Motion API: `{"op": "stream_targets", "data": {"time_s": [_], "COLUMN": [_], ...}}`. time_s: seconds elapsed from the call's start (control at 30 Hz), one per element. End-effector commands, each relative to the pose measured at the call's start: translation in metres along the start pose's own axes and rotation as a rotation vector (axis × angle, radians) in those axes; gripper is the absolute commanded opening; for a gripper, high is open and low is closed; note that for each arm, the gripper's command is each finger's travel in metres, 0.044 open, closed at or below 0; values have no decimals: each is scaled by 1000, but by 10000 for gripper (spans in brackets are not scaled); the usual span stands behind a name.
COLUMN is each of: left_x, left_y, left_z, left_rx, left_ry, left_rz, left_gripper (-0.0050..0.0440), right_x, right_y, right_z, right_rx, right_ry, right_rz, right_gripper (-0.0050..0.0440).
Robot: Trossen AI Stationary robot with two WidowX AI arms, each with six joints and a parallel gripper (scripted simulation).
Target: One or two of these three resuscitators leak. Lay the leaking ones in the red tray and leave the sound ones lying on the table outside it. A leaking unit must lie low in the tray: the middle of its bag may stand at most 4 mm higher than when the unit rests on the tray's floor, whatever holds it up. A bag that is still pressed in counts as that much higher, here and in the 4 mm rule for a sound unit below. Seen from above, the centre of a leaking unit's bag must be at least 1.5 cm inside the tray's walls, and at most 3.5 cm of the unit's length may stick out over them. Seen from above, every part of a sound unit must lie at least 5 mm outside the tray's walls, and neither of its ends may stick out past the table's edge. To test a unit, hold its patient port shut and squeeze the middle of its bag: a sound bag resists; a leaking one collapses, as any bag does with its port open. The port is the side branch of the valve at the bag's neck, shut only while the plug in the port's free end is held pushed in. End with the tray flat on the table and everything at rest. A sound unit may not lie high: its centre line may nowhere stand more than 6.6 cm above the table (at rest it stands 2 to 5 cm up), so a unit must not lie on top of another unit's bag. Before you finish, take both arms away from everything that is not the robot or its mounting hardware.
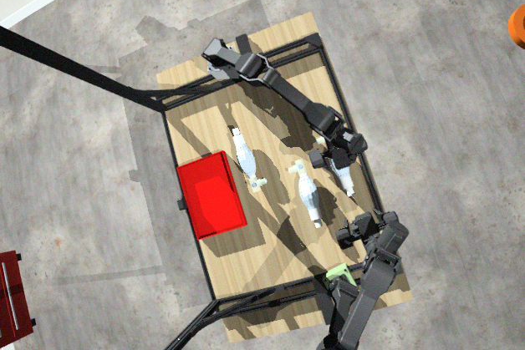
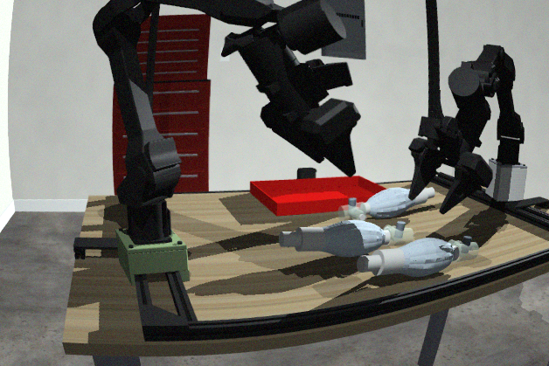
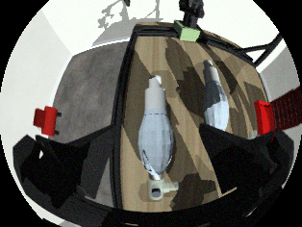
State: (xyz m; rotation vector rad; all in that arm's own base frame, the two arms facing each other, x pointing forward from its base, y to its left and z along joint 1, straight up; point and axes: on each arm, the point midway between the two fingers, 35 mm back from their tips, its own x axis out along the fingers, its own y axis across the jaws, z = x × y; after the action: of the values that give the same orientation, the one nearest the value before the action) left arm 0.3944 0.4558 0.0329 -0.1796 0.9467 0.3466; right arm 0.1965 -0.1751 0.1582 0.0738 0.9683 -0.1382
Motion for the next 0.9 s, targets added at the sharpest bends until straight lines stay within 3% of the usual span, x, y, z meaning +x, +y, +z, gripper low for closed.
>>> {"op": "stream_targets", "data": {"time_s": [0.0, 0.3, 0.33, 0.87], "left_x": [3, 3, 52, 52], "left_y": [-1, -1, 0, 0], "left_z": [-1, -1, -35, -35], "left_rx": [-3, -3, 0, 0], "left_ry": [3, 3, 3, 3], "left_rz": [2, 2, -2, -2], "left_gripper": [440, 440, 440, 440], "right_x": [0, 0, 0, 0], "right_y": [0, 0, 0, 0], "right_z": [0, 0, 0, 0], "right_rx": [1, 1, 0, 0], "right_ry": [0, 0, -1, -1], "right_rz": [-1, -1, -2, -2], "right_gripper": [440, 440, 440, 440]}}
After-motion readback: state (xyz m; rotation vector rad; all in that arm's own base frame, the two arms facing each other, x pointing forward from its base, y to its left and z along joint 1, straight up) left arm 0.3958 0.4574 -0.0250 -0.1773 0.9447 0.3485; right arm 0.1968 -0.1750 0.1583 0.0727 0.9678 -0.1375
